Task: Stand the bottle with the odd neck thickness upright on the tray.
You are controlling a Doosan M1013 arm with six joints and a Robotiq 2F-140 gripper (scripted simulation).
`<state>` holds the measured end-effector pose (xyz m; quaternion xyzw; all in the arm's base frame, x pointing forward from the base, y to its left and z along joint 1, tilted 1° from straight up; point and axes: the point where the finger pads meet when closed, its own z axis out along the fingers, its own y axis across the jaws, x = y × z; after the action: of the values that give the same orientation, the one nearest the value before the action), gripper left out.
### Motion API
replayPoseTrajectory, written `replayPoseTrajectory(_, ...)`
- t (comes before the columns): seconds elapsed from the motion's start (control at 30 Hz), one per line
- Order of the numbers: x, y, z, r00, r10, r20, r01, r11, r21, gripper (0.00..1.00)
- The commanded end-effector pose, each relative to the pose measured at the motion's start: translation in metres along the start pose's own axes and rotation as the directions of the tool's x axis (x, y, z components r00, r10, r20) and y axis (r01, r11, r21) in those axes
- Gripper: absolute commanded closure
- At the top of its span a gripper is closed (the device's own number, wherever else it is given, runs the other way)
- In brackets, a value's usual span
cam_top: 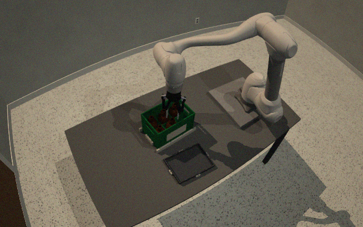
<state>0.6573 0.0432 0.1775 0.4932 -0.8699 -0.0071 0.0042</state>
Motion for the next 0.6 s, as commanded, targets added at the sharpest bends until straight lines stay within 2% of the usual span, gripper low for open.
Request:
replayPoseTrajectory(0.0,0.0,0.0,0.0,1.0,0.0,0.0,0.0,1.0,0.0,0.62)
replayPoseTrajectory(0.57,0.0,0.0,0.012,1.0,0.0,0.0,0.0,1.0,0.0,0.62)
